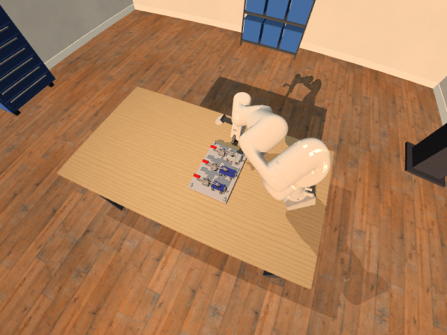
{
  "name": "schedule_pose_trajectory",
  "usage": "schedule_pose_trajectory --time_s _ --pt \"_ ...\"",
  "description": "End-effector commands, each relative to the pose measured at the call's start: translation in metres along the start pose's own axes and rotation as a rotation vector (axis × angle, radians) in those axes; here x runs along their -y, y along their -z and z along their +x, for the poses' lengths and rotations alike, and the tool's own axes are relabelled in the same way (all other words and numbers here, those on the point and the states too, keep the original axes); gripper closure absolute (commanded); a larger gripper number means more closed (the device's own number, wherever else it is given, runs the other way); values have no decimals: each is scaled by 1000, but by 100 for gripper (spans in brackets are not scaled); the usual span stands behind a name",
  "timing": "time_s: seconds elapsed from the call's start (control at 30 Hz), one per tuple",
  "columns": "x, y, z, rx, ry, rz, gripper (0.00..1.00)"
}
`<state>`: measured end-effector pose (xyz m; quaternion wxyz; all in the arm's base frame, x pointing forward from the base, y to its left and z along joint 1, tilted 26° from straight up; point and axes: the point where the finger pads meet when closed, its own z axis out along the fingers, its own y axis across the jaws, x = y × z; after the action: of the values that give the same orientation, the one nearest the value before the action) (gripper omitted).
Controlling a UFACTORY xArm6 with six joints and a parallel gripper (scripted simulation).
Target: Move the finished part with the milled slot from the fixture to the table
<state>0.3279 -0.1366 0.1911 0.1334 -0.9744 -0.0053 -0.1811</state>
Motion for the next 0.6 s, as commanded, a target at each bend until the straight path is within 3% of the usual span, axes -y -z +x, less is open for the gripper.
schedule_pose_trajectory --time_s 0.0,0.17,0.57 --pt "0 -14 1 -2 1 -1 53" --pt "0 -36 1 -2 1 -1 53" --pt "0 -49 1 -2 1 -1 53"
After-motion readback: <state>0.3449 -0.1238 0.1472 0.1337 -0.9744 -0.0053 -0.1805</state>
